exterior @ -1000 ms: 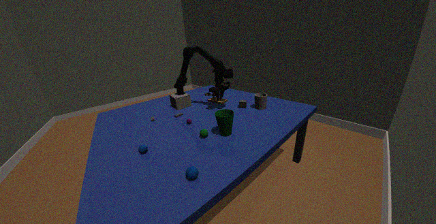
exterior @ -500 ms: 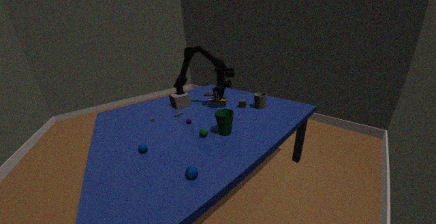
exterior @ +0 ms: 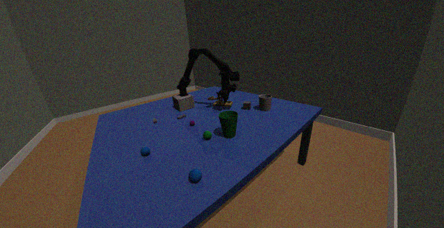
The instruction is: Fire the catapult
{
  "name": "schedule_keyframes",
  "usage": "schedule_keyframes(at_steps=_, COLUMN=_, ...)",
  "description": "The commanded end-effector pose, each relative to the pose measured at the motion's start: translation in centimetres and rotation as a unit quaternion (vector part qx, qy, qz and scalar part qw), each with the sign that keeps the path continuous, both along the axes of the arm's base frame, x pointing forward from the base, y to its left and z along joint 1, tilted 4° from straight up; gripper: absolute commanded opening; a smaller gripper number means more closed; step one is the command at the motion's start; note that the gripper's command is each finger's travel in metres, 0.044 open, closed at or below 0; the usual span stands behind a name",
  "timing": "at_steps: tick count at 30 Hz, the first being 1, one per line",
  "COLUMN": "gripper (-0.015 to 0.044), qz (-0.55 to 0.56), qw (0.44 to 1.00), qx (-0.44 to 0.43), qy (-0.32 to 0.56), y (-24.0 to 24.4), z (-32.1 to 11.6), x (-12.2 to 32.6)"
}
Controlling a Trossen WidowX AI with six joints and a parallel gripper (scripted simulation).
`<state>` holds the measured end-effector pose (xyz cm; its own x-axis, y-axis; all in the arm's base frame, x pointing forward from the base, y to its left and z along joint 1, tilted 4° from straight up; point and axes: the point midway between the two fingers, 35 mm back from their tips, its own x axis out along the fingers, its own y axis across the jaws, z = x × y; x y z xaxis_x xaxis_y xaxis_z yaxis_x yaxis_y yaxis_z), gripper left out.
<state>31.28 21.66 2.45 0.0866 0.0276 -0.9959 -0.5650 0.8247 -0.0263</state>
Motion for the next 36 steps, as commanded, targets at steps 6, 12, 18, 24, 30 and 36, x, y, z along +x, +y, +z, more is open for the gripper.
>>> schedule_keyframes(at_steps=6, gripper=0.0000, qz=0.002, qw=1.000, qx=0.002, qy=-0.005, y=0.1, z=-1.2, x=0.3)
schedule_keyframes(at_steps=12, gripper=0.0000, qz=0.002, qw=1.000, qx=0.002, qy=-0.005, y=0.2, z=-2.2, x=0.3)
schedule_keyframes(at_steps=18, gripper=0.0000, qz=0.000, qw=1.000, qx=0.000, qy=0.000, y=0.1, z=-2.4, x=0.2)
schedule_keyframes(at_steps=24, gripper=0.0079, qz=0.000, qw=1.000, qx=0.000, qy=0.000, y=0.1, z=-2.4, x=0.2)
schedule_keyframes(at_steps=30, gripper=0.0236, qz=0.000, qw=1.000, qx=0.000, qy=0.000, y=0.1, z=-2.4, x=0.2)
schedule_keyframes(at_steps=36, gripper=0.0394, qz=0.000, qw=1.000, qx=0.000, qy=0.000, y=0.1, z=-2.1, x=0.2)
